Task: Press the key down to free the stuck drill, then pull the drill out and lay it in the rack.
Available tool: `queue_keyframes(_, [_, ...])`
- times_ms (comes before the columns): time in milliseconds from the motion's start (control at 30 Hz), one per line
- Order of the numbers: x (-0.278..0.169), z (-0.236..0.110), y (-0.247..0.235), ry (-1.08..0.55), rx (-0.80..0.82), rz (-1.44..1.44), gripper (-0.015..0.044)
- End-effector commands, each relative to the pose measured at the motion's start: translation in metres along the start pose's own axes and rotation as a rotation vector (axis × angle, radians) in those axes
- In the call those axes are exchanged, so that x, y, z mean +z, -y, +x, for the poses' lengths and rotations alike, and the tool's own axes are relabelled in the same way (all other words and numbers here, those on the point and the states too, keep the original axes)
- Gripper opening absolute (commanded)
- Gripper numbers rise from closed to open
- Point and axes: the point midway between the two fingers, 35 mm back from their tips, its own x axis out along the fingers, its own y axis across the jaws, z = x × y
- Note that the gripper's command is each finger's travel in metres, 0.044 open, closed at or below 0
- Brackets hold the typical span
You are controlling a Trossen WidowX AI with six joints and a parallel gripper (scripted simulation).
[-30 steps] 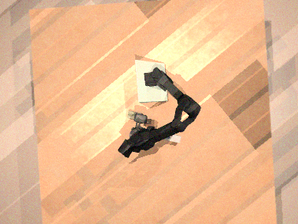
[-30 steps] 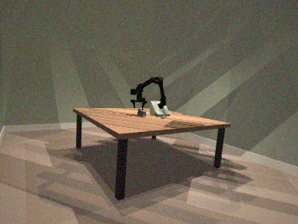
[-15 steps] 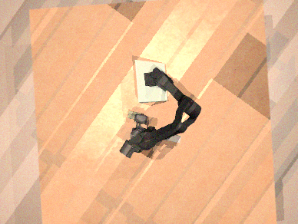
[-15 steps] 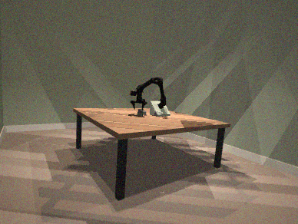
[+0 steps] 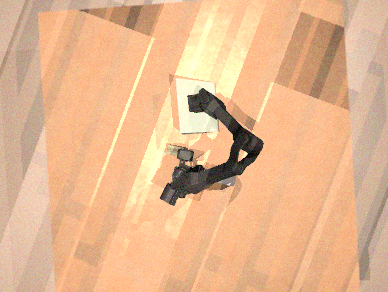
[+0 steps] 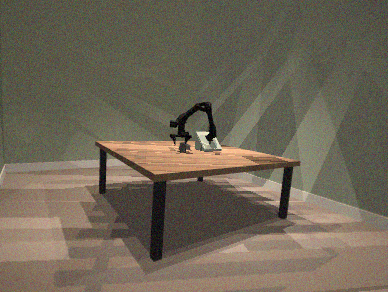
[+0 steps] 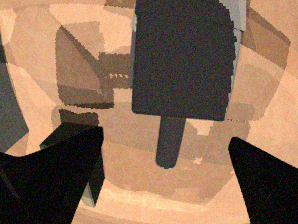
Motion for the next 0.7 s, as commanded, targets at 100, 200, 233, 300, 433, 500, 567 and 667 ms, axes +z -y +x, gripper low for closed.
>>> queue_keyframes(100, [0.0035,0.0118,-0.0026,0.006,0.003,0.010,0.0440])
queue_keyframes(200, [0.0049,0.0160,-0.0030,0.007,0.004,0.010,0.0440])
queue_keyframes(233, [0.0051,0.0167,-0.0031,0.007,0.004,0.010,0.0440])
queue_keyframes(300, [0.0052,0.0170,-0.0031,0.007,0.004,0.010,0.0440])
queue_keyframes(433, [0.0047,0.0142,-0.0013,0.003,0.003,-0.001,0.0335])
queue_keyframes(500, [0.0047,0.0142,-0.0013,0.003,0.003,-0.001,0.0282])
queue_keyframes(567, [0.0047,0.0142,-0.0013,0.003,0.003,-0.001,0.0230])
queue_keyframes(667, [0.0047,0.0142,-0.0013,0.003,0.003,-0.001,0.0151])
